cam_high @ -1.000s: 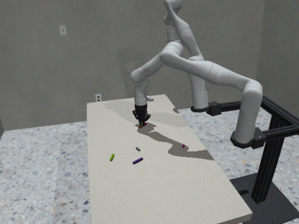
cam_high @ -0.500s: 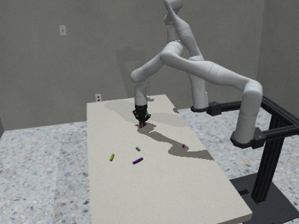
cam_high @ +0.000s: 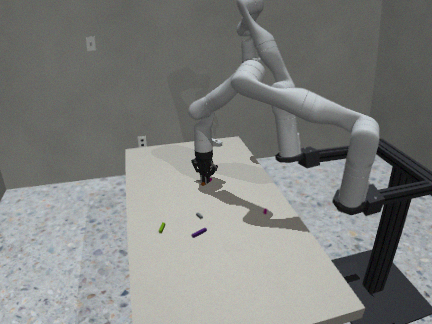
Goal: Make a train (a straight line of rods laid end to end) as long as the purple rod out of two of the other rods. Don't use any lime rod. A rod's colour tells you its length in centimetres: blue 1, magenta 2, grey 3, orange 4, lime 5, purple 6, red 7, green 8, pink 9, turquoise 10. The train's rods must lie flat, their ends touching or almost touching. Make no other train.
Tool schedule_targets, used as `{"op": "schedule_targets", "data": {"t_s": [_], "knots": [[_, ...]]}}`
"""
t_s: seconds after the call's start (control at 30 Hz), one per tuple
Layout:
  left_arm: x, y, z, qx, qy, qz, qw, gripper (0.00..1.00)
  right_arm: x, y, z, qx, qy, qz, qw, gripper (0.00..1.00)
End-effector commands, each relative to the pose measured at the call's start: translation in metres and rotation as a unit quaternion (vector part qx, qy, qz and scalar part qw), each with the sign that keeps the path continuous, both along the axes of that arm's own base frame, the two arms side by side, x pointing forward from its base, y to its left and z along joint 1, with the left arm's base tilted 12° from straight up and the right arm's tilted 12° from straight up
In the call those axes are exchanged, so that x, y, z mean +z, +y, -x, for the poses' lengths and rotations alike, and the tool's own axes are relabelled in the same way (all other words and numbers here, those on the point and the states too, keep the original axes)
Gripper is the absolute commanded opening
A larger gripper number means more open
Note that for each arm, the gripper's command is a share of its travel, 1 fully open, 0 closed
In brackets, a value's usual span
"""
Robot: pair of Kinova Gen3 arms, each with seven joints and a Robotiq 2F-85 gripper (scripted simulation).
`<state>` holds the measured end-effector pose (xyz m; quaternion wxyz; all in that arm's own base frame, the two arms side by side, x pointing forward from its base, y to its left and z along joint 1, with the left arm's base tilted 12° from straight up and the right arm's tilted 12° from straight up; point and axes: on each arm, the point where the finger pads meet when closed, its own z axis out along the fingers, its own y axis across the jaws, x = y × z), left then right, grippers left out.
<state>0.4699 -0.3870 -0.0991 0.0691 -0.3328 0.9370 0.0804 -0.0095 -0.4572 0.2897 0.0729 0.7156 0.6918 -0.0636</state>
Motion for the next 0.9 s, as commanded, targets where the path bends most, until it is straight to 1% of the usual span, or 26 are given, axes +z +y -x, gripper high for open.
{"op": "schedule_targets", "data": {"t_s": [0.0, 0.03, 0.07, 0.13, 0.17, 0.6, 0.7, 0.8, 0.87], "knots": [[-0.001, -0.003, 0.000, 0.001, -0.003, 0.002, 1.000, 0.260, 0.001, -0.001, 0.004, 0.001, 0.003, 0.003, 1.000, 1.000], [-0.001, -0.003, 0.000, 0.001, -0.003, 0.002, 1.000, 0.260, 0.001, -0.001, 0.004, 0.001, 0.003, 0.003, 1.000, 1.000], [-0.001, -0.003, 0.000, 0.001, -0.003, 0.002, 1.000, 0.288, 0.001, -0.001, 0.004, 0.001, 0.003, 0.003, 1.000, 1.000], [-0.001, -0.003, 0.000, 0.001, -0.003, 0.002, 1.000, 0.288, 0.001, -0.001, 0.004, 0.001, 0.003, 0.003, 1.000, 1.000], [-0.001, -0.003, 0.000, 0.001, -0.003, 0.002, 1.000, 0.317, 0.001, -0.001, 0.004, 0.001, 0.003, 0.003, 1.000, 1.000], [0.000, -0.003, 0.000, 0.001, -0.003, 0.002, 1.000, 0.317, 0.001, -0.001, 0.004, 0.001, 0.003, 0.003, 1.000, 1.000], [0.005, -0.004, 0.000, 0.001, -0.003, 0.002, 1.000, 0.317, 0.001, -0.001, 0.004, 0.001, 0.003, 0.003, 1.000, 1.000], [0.015, -0.006, 0.001, 0.001, -0.003, 0.002, 1.000, 0.317, 0.001, -0.001, 0.004, 0.001, 0.003, 0.003, 1.000, 1.000], [0.015, -0.006, 0.001, 0.001, -0.003, 0.002, 1.000, 0.317, 0.001, -0.001, 0.004, 0.001, 0.003, 0.003, 1.000, 1.000]]}}
